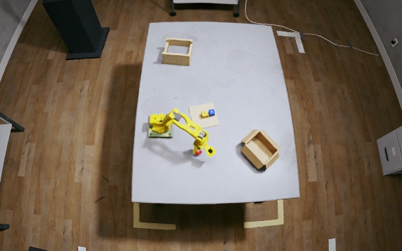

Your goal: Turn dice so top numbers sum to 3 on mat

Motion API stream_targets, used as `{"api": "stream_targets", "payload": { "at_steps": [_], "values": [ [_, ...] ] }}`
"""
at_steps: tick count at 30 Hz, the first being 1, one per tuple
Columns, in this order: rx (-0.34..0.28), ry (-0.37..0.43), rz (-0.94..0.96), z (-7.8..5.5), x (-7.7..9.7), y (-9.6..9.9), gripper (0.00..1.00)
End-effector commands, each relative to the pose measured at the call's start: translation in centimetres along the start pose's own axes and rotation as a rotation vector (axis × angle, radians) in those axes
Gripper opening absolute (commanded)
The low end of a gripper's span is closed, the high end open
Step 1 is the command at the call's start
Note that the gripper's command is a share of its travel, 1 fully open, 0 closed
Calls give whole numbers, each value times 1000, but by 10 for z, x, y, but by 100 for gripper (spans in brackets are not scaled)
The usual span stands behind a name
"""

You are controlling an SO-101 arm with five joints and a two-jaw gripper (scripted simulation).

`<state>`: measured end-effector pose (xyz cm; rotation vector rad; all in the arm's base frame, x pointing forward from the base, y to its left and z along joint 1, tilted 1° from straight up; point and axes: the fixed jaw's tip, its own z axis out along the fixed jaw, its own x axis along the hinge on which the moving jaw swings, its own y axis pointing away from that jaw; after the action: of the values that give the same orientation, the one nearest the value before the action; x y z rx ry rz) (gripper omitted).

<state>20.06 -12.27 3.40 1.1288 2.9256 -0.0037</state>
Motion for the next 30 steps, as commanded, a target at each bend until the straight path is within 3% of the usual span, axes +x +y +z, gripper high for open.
{"api": "stream_targets", "payload": {
  "at_steps": [1,20,30],
  "values": [
    [1,14,4,2,1,1,35],
    [1,13,23,-1,0,2,35],
    [1,13,23,4,-1,2,35]
  ]
}}
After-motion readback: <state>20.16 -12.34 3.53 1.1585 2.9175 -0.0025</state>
